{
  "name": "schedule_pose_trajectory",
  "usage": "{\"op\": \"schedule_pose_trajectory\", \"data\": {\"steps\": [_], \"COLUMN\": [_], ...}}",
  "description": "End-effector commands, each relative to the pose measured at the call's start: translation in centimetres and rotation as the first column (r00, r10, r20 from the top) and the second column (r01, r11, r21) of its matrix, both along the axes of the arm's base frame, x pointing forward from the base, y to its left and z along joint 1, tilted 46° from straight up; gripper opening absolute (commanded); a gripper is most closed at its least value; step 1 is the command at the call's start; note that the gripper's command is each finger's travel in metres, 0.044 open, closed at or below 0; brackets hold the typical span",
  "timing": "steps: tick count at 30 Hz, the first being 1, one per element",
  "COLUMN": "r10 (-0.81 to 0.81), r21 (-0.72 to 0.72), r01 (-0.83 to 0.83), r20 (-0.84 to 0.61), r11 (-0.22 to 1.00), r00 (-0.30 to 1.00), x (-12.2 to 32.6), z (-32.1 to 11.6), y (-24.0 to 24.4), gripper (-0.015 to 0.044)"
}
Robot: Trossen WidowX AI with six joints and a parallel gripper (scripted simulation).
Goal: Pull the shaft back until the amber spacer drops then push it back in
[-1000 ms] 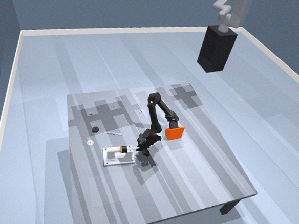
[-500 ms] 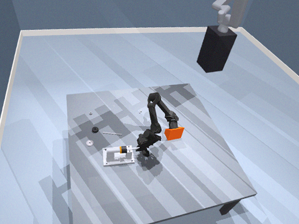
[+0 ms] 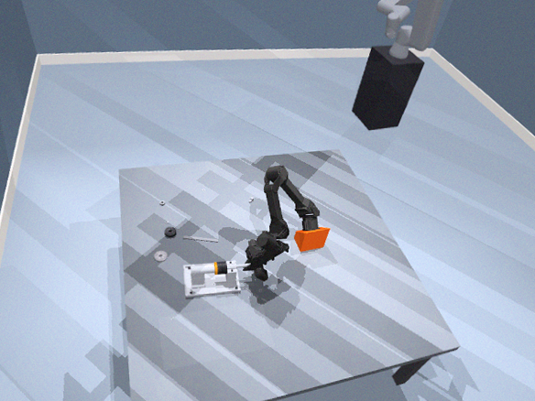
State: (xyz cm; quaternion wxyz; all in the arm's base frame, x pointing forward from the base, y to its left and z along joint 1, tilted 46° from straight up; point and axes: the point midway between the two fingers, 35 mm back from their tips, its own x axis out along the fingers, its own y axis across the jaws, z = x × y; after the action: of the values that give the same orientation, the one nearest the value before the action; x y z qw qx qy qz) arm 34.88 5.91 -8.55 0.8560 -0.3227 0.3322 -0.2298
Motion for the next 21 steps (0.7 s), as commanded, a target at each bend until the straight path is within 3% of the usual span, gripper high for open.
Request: {"op": "schedule_pose_trajectory", "data": {"steps": [1,21], "r10": [-0.003,-0.003], "r21": [-0.001,-0.001], "r01": [0.003,0.003], "r20": [-0.001,-0.001], "r11": [1.000,1.000], "r00": [1.000,1.000], "x": [-0.18,-0.37], "z": [-0.02,-0.04], "y": [-0.08,-0.05], "gripper": [0.0000,0.0000]}}
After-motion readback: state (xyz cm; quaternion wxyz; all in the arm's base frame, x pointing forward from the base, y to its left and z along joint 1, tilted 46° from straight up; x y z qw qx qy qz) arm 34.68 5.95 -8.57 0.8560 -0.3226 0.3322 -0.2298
